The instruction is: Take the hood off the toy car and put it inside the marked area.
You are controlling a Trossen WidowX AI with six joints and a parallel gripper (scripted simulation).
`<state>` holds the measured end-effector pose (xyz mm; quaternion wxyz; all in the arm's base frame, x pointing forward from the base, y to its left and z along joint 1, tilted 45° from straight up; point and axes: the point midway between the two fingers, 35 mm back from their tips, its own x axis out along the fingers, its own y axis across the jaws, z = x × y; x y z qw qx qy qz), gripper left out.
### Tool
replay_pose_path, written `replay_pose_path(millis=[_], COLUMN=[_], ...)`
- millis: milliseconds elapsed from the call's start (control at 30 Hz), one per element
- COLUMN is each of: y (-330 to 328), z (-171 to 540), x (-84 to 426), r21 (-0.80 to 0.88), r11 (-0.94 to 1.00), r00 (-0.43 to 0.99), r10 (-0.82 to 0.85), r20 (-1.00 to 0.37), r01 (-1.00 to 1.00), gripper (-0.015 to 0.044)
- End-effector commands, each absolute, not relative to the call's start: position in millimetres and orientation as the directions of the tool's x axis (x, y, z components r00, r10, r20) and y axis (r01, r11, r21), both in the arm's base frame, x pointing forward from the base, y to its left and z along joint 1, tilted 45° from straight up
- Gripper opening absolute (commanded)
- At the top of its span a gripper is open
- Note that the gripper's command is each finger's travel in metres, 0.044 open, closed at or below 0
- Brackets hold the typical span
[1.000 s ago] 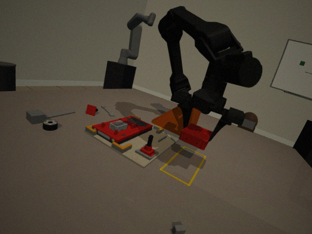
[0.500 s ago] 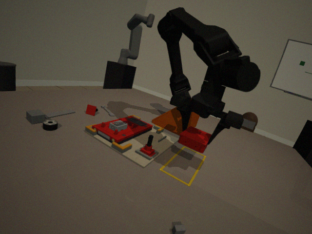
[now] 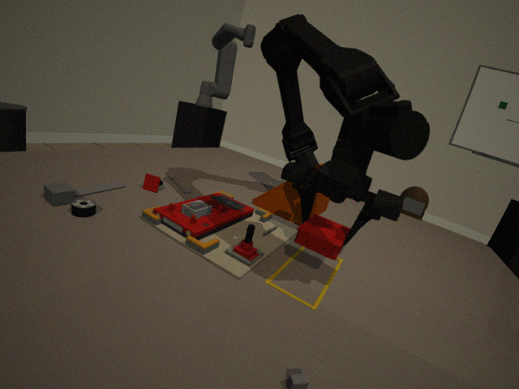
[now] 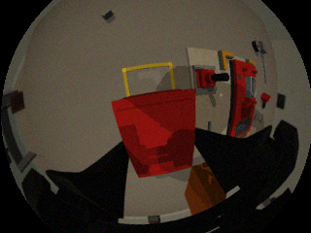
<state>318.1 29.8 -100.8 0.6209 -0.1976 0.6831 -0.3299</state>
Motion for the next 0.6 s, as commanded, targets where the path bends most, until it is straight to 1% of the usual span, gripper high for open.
replay_pose_path(millis=[0, 567], y=[27.3, 20.0], z=[-102.8, -110.2], x=[317.3, 315.4], r21=[-0.698, -0.699], r11=[0.703, 0.703], r00=[-0.151, -0.151], r10=[-0.682, -0.682], r20=[-0.716, -0.715], r01=[0.135, 0.135], gripper=[0.0000, 0.0000])
